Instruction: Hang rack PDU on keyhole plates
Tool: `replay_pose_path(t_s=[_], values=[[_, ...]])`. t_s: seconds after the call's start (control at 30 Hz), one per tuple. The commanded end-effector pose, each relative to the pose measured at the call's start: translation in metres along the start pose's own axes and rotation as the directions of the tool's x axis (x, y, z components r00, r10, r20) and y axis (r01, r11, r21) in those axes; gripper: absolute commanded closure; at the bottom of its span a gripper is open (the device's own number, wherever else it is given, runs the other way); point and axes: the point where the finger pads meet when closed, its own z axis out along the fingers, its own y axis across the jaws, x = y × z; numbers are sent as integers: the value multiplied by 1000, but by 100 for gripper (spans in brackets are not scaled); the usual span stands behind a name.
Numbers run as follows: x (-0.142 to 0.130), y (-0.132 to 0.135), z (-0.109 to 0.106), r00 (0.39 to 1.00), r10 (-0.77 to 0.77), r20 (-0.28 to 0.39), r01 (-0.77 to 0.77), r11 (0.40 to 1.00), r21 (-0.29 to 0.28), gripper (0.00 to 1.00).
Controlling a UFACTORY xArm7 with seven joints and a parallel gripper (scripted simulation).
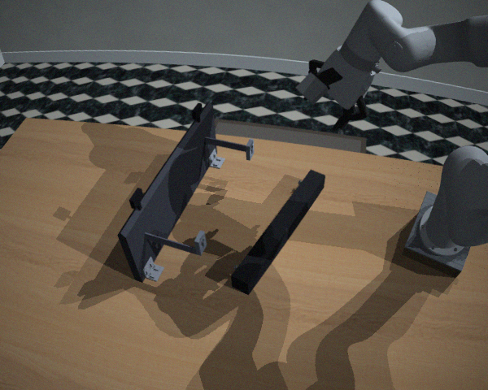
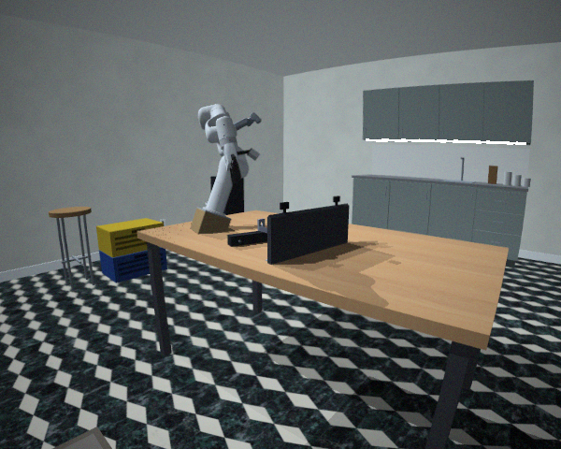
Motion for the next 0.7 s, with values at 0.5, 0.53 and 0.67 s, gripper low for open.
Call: replay_pose_path(t_s=[0.5,0.53,0.67], values=[[139,-18,3,955,-291,62,251,899,360,0],[139,-18,3,955,-291,62,251,899,360,0],[139,-18,3,955,-291,62,251,899,360,3]])
